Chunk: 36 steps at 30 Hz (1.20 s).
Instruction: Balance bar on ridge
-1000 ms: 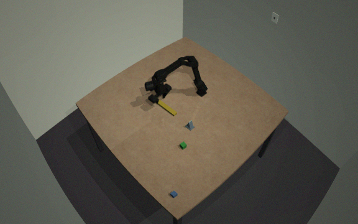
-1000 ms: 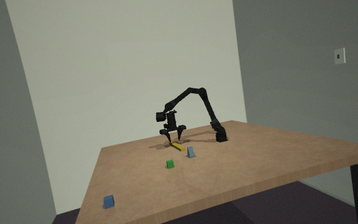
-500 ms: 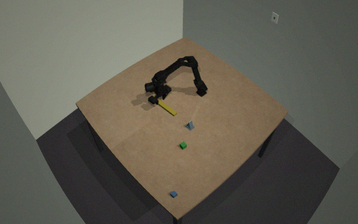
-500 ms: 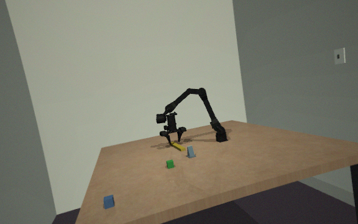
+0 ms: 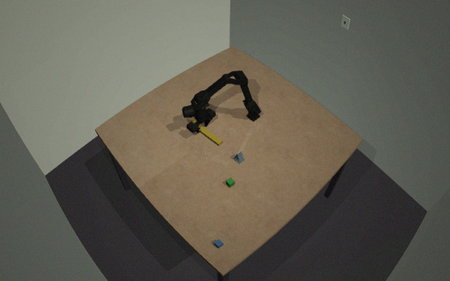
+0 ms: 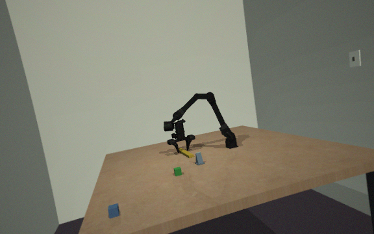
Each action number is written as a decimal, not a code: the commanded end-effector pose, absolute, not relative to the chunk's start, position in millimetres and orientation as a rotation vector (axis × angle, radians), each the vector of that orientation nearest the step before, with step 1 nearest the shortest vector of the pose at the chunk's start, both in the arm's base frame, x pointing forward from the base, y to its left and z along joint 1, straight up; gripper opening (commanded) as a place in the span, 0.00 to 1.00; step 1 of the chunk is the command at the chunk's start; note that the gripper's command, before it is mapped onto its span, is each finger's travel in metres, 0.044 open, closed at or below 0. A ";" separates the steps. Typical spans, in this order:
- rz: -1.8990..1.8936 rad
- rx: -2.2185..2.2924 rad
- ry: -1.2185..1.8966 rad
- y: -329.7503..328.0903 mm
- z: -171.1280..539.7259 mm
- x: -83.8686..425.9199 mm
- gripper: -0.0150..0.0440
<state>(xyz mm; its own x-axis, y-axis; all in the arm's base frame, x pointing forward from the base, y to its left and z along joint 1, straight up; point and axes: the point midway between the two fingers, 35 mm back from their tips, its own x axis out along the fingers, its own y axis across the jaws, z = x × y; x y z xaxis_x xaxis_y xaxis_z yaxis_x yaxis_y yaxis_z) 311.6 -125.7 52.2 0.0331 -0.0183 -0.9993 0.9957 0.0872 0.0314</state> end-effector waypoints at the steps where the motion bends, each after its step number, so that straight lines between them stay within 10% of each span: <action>1: -1.134 1.152 1.217 -124.7 49.4 310.8 0.79; 11: -1.134 1.152 1.217 -124.7 49.4 310.8 0.79; 18: -1.133 1.145 1.216 -125.3 50.3 310.7 0.48; 36: -1.133 1.147 1.216 -126.4 74.2 313.9 0.25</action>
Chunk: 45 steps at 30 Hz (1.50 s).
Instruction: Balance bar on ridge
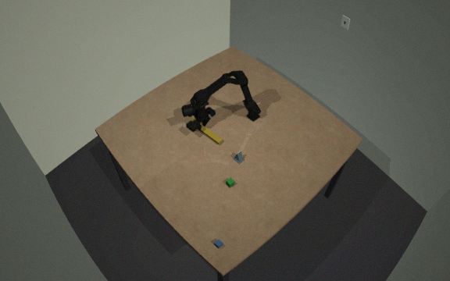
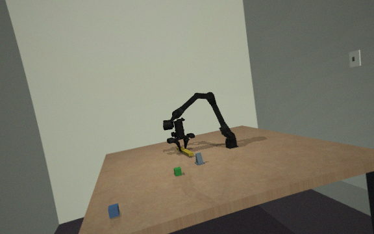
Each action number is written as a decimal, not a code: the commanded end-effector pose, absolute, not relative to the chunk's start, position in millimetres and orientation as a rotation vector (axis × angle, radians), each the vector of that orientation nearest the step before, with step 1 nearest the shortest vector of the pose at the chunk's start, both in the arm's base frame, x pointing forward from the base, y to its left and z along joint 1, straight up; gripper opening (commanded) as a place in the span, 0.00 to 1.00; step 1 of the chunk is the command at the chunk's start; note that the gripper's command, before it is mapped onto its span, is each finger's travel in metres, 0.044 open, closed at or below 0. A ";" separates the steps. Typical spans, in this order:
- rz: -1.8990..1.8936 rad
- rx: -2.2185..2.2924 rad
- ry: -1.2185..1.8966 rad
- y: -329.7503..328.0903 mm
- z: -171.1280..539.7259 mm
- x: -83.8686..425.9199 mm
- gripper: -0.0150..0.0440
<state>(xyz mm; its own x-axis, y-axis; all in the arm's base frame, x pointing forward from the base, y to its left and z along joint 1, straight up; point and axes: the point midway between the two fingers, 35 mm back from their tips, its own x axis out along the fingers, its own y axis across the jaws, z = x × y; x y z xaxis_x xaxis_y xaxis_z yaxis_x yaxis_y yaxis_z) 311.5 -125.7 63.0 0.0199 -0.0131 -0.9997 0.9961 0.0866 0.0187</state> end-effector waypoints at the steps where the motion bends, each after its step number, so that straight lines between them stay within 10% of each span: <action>1: -1.133 1.147 1.216 -126.5 76.8 314.1 0.25; 45: -1.133 1.156 1.217 -95.0 163.6 317.1 0.25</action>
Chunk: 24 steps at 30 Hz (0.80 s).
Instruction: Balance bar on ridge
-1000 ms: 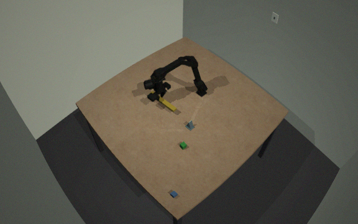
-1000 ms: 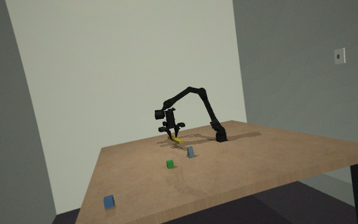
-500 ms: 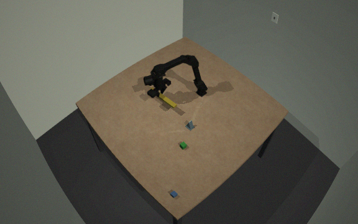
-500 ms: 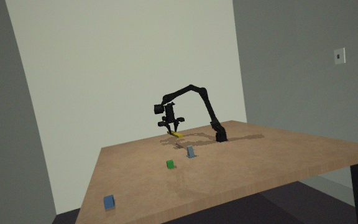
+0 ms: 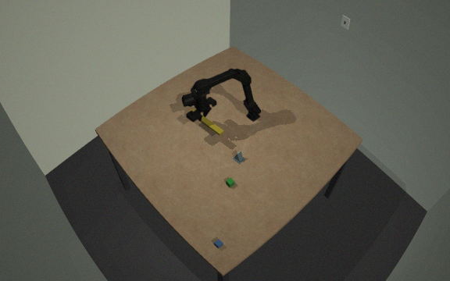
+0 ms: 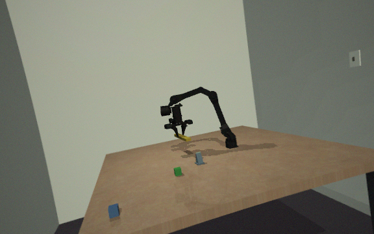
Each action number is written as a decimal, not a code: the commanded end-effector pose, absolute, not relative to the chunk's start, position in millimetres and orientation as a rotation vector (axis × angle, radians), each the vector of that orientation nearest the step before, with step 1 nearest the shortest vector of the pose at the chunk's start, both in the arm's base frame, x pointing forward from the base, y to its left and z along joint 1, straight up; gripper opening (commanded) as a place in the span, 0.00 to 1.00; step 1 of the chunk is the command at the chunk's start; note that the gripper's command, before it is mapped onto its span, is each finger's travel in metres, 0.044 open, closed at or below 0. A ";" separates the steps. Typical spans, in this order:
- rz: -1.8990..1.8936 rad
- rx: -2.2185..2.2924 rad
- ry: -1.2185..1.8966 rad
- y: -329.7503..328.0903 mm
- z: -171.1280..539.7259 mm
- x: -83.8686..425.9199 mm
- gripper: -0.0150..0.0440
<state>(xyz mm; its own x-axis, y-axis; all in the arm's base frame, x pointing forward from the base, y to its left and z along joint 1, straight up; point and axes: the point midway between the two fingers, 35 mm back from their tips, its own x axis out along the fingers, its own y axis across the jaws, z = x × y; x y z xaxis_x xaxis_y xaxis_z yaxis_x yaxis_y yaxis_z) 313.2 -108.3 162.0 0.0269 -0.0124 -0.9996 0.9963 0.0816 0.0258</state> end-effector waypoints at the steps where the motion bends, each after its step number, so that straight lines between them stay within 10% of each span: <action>1: -1.133 1.157 1.217 -91.1 163.7 318.1 0.25; 24: -1.133 1.169 1.220 -0.4 164.2 329.2 0.25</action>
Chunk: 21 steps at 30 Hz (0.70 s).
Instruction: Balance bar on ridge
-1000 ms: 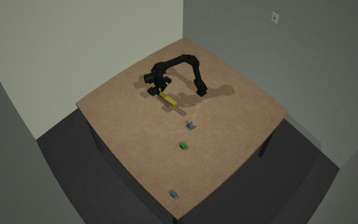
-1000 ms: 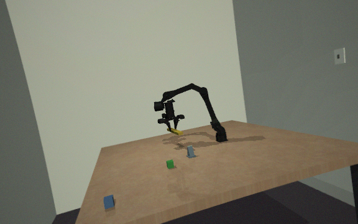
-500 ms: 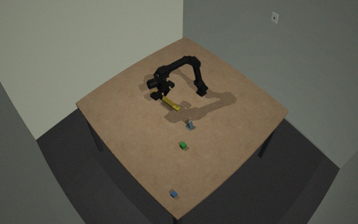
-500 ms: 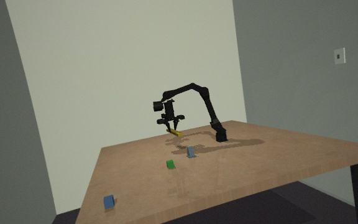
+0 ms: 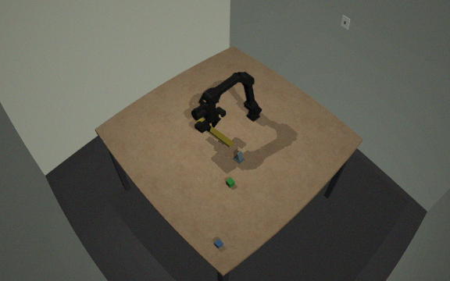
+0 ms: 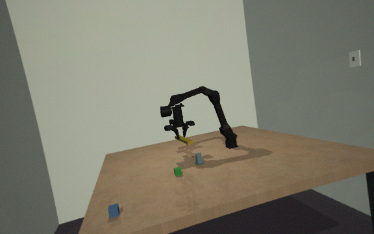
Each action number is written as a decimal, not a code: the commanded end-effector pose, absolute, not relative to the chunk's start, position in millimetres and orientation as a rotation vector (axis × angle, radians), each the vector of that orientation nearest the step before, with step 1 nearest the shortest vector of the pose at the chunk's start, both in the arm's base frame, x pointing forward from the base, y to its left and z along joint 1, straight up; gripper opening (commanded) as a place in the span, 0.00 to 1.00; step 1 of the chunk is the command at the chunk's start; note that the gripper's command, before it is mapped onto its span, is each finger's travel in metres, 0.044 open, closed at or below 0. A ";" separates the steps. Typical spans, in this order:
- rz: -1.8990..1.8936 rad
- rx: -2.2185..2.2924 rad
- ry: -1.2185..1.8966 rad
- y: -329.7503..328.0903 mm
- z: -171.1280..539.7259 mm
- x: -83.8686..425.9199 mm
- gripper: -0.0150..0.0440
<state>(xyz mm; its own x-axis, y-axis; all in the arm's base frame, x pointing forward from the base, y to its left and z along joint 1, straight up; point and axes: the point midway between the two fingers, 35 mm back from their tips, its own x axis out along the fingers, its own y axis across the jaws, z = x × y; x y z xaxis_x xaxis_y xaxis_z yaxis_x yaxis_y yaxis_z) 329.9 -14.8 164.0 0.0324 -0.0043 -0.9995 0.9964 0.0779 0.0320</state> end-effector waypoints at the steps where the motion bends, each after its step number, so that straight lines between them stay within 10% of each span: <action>1: -1.133 1.169 1.220 3.6 164.2 329.1 0.25; 21: -1.135 1.179 1.223 82.0 164.7 317.2 0.25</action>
